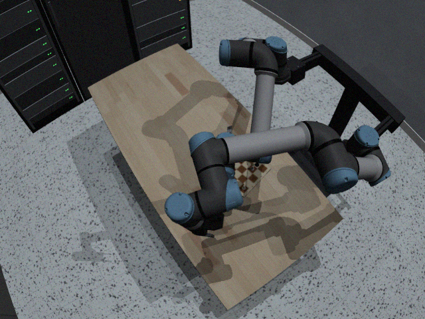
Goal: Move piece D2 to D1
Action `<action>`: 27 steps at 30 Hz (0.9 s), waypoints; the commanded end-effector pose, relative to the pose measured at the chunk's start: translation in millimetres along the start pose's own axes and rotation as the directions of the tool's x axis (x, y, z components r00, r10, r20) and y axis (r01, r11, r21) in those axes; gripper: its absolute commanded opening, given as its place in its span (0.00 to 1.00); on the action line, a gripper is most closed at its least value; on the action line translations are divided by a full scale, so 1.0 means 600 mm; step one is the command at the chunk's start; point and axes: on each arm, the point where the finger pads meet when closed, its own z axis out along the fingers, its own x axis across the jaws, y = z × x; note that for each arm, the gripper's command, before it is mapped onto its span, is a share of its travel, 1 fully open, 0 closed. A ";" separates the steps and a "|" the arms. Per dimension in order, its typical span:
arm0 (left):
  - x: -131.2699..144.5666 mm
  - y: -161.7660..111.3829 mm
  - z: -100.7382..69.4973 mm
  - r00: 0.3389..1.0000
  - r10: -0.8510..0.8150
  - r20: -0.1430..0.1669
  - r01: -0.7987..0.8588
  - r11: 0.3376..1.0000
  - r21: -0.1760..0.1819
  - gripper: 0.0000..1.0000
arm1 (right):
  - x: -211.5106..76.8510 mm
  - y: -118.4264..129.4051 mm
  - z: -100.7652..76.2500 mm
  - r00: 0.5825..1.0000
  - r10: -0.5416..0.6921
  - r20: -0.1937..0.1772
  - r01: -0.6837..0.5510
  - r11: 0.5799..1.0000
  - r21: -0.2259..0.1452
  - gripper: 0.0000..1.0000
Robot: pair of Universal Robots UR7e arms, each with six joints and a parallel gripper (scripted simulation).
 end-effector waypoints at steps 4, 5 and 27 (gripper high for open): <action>0.000 0.000 -0.002 1.000 0.000 -0.001 0.000 1.000 -0.002 1.00 | -0.001 0.000 -0.001 1.000 0.000 -0.001 0.000 1.000 -0.001 1.00; 0.000 0.000 -0.002 1.000 0.000 -0.001 0.000 1.000 -0.002 1.00 | -0.001 0.000 -0.001 1.000 0.000 -0.001 0.000 1.000 -0.001 1.00; 0.012 -0.013 -0.004 1.000 -0.020 0.000 0.020 1.000 -0.005 1.00 | -0.001 0.000 -0.001 1.000 0.000 -0.001 0.000 1.000 -0.001 1.00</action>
